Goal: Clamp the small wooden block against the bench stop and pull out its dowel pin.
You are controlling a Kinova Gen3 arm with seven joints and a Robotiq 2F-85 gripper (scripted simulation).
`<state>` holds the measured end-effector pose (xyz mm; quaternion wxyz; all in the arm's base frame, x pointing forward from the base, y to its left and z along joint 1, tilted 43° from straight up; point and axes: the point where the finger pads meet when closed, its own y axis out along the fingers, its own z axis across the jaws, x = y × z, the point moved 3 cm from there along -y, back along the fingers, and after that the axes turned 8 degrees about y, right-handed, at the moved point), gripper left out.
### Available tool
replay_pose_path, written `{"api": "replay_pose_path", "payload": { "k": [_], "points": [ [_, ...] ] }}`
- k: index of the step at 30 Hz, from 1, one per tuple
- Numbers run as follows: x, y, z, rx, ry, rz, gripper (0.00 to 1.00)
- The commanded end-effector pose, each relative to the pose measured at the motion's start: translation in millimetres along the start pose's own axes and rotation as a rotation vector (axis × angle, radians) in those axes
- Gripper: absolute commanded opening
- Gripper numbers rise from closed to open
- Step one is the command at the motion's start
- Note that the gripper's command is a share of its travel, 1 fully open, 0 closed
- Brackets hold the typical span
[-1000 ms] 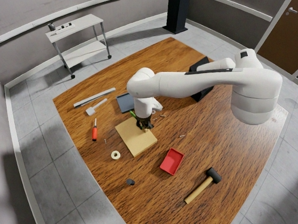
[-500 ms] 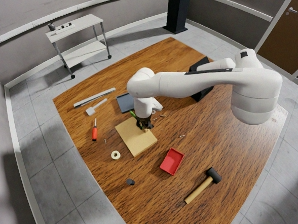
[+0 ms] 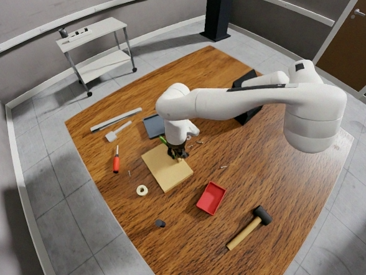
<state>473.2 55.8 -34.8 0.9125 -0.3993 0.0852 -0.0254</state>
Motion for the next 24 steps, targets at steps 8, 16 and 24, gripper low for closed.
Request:
{"api": "replay_pose_path", "payload": {
  "k": [8,16,24],
  "points": [
    [0.6,-1.2,-0.1,0.0,-0.006,-0.002,0.1],
    [0.6,-1.2,-0.1,0.0,-0.011,-0.002,0.1],
    [0.6,-1.2,-0.1,0.0,-0.016,-0.002,0.1]
  ]
}}
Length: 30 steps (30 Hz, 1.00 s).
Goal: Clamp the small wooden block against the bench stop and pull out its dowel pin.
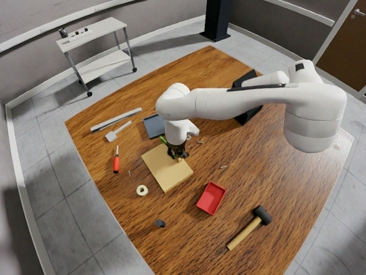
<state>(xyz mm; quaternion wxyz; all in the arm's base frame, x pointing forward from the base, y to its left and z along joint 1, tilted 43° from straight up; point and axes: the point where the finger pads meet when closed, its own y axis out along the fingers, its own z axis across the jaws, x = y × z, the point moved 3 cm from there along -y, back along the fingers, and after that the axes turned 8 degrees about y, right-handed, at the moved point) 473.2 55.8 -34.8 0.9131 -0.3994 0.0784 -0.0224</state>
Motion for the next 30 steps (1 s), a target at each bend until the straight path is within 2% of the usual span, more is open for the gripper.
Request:
{"api": "replay_pose_path", "payload": {
  "k": [1,30],
  "points": [
    [0.6,-1.2,-0.1,0.0,-0.002,-0.002,0.1],
    [0.6,-1.2,-0.1,0.0,-0.026,-0.002,0.1]
  ]
}}
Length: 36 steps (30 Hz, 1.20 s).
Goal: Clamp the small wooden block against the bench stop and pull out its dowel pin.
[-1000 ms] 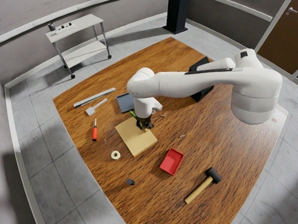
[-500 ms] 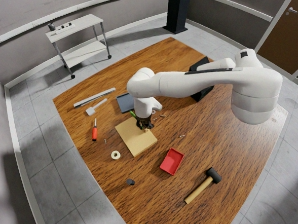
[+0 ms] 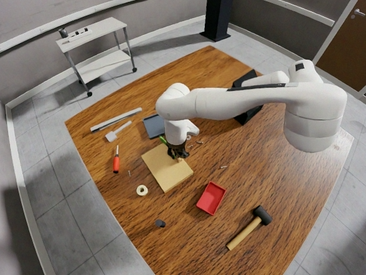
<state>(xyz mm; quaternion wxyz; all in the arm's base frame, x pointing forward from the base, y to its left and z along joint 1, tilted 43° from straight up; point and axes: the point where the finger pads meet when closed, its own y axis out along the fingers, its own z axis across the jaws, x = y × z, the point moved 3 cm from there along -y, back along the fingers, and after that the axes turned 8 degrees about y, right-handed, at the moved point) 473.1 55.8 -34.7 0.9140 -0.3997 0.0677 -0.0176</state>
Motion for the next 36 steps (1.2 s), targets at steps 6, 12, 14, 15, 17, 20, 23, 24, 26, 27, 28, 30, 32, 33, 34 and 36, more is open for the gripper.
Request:
{"api": "replay_pose_path", "payload": {
  "k": [6,12,14,15,17,20,23,24,26,27,28,30,32,33,34,36],
  "points": [
    [0.6,-1.2,-0.2,0.0,-0.007,-0.002,0.1],
    [0.6,-1.2,-0.2,0.0,-0.013,-0.002,0.1],
    [0.6,-1.2,-0.2,0.0,-0.015,-0.002,0.1],
    [0.6,-1.2,-0.2,0.0,-0.017,-0.002,0.1],
    [0.6,-1.2,-0.2,0.0,-0.019,-0.002,0.1],
    [0.6,-1.2,-0.2,0.0,-0.021,-0.002,0.1],
    [0.6,-1.2,-0.2,0.0,-0.023,-0.002,0.1],
    [0.6,-1.3,-0.2,0.0,-0.025,-0.002,0.1],
    [0.6,-1.3,-0.2,0.0,-0.027,-0.002,0.1],
    [0.6,-1.3,-0.2,0.0,-0.028,-0.002,0.1],
    [0.6,-1.3,-0.2,0.0,-0.029,-0.002,0.1],
    [0.6,-1.3,-0.2,0.0,-0.032,-0.002,0.1],
    [0.6,-1.3,-0.2,0.0,-0.034,-0.002,0.1],
    [0.6,-1.3,-0.2,0.0,-0.036,-0.002,0.1],
    [0.6,-1.3,-0.2,0.0,-0.037,-0.002,0.1],
    [0.6,-1.3,-0.2,0.0,-0.04,-0.002,0.1]
  ]
}}
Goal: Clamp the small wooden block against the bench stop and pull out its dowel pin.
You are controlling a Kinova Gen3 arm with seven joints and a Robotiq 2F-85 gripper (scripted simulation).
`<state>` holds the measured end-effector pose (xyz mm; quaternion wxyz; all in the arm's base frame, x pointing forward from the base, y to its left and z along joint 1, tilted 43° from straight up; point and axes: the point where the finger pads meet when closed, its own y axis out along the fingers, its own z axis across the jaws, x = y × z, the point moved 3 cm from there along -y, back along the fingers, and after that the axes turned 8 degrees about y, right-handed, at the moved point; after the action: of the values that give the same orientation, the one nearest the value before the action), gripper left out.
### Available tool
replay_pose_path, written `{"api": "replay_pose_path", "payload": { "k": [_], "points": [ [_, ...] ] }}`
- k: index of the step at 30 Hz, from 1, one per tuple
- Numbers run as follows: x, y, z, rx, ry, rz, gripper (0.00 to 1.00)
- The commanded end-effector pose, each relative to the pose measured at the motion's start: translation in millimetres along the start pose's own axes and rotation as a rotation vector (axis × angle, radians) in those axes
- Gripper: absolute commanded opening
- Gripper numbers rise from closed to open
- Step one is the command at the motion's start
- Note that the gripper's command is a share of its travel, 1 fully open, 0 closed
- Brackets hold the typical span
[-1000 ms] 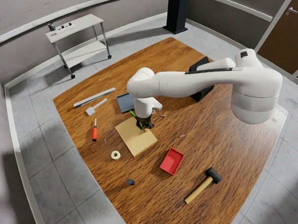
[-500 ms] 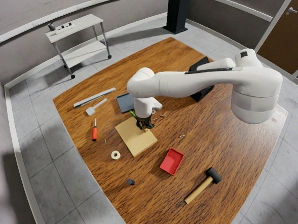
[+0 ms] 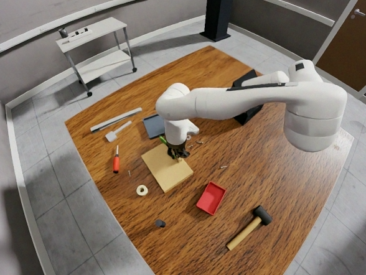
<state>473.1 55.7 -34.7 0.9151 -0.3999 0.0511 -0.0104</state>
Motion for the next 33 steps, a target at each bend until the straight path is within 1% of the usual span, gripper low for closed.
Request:
{"api": "replay_pose_path", "payload": {
  "k": [1,33],
  "points": [
    [0.7,-1.3,-0.2,0.0,-0.003,-0.002,0.1],
    [0.7,-1.3,-0.2,-0.001,-0.045,-0.002,0.1]
  ]
}}
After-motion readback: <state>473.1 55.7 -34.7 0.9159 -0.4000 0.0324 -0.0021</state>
